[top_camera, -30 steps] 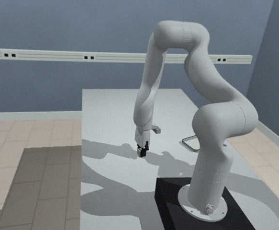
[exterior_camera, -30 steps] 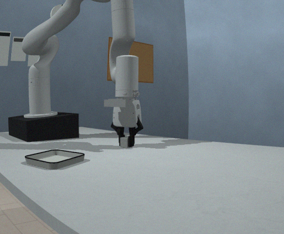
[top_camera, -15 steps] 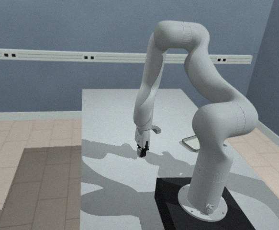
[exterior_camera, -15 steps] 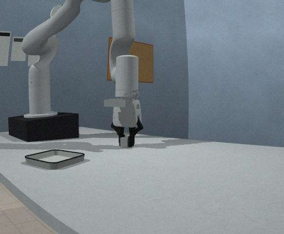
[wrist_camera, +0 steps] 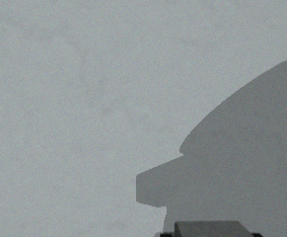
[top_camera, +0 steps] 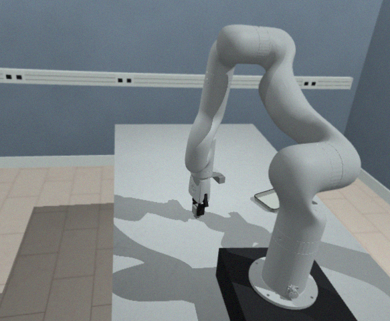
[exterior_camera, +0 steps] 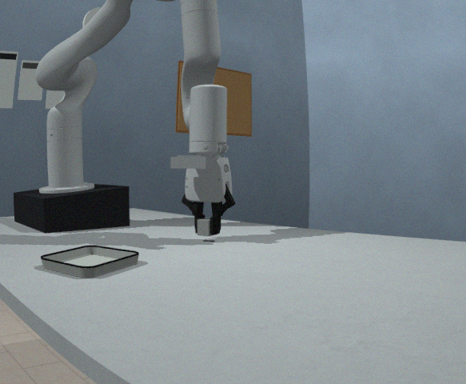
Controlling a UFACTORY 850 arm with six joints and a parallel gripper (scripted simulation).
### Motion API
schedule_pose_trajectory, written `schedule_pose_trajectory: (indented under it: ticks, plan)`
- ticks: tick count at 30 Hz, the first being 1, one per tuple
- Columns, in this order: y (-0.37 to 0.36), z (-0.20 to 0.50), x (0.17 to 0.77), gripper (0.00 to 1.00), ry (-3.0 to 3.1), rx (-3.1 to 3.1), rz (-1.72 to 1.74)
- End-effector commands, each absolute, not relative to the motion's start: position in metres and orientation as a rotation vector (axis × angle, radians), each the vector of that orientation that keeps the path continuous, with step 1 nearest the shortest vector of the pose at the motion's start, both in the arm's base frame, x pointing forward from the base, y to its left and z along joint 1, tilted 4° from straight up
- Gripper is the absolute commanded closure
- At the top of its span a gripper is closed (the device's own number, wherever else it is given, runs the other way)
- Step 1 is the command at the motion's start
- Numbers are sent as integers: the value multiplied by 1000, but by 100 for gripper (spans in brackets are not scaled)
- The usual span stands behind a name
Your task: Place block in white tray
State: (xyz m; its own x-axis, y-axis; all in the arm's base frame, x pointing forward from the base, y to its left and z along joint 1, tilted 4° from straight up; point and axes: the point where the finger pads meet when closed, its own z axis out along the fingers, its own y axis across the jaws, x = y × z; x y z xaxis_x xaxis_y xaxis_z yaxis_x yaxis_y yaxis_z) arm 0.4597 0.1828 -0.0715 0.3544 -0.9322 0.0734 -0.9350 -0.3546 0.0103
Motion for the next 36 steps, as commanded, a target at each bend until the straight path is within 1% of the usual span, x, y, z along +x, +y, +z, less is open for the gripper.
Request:
schedule_pose_trajectory:
  ticks: [1, 16, 36]
  plan:
    - [184, -65, 461, 100, -1755, 2544, 80]
    - [186, -27, 460, 100, -1755, 2544, 80]
    - [186, -26, 460, 100, -1755, 2544, 80]
